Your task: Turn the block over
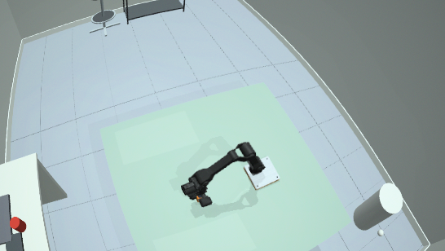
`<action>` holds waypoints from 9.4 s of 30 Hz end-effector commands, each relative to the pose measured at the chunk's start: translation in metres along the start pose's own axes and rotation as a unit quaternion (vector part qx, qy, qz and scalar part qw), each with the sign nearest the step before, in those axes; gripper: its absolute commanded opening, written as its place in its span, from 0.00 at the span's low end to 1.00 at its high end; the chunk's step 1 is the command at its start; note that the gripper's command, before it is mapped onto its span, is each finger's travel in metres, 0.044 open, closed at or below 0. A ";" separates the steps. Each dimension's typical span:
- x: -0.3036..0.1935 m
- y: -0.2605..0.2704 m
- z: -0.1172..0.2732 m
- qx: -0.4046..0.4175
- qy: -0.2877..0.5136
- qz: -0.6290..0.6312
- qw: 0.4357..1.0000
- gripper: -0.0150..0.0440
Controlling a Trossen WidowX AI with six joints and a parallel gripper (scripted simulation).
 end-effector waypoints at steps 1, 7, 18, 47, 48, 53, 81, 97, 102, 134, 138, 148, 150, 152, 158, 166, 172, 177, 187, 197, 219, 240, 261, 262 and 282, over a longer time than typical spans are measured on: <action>-0.001 0.000 -0.001 0.002 0.002 -0.002 1.000 0.60; -0.001 0.000 -0.001 0.002 0.002 -0.002 1.000 0.53; -0.001 0.000 -0.001 0.002 0.002 -0.002 1.000 0.41; -0.015 -0.003 0.019 0.031 -0.117 -0.001 0.993 0.25; -0.016 -0.003 0.018 0.033 -0.124 -0.001 0.992 0.25; -0.021 -0.005 0.016 0.042 -0.159 -0.001 0.986 0.25; -0.038 -0.008 -0.021 0.090 -0.338 0.000 0.937 0.25; -0.057 -0.014 -0.043 0.120 -0.448 -0.002 0.886 0.25; -0.065 -0.017 -0.045 0.128 -0.477 -0.003 0.870 0.25; -0.067 -0.017 -0.044 0.132 -0.490 -0.003 0.862 0.88; -0.067 -0.017 -0.044 0.132 -0.490 -0.003 0.862 1.00; -0.067 -0.017 -0.044 0.132 -0.490 -0.003 0.862 1.00; -0.067 -0.017 -0.044 0.132 -0.490 -0.003 0.862 1.00; -0.067 -0.017 -0.044 0.132 -0.490 -0.003 0.862 1.00; -0.067 -0.017 -0.044 0.132 -0.490 -0.003 0.862 1.00; -0.067 -0.017 -0.044 0.132 -0.490 -0.003 0.862 1.00; -0.063 -0.016 -0.043 0.129 -0.479 -0.003 0.868 1.00; -0.046 -0.010 -0.021 0.106 -0.399 0.000 0.911 1.00; -0.059 -0.015 0.053 0.068 -0.246 -0.003 0.967 1.00; -0.051 -0.013 0.057 0.061 -0.225 -0.003 0.972 1.00; 0.014 0.006 0.055 0.002 0.001 -0.002 1.000 1.00; 0.014 0.006 0.015 0.002 0.001 -0.002 1.000 1.00; 0.013 0.006 -0.001 0.002 0.001 -0.002 1.000 0.59; 0.013 0.006 -0.001 0.002 0.001 -0.002 1.000 0.58; 0.014 0.006 0.014 0.002 0.001 -0.002 1.000 0.25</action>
Point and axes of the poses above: the point midway between the two fingers, 35 mm back from their tips, its own z axis back along the fingers, its own y axis across the jaws, x = y × z, the point moved 7 cm from there along z, back along the fingers, and after that the axes turned 15 degrees about -z, right-handed, at the moved point
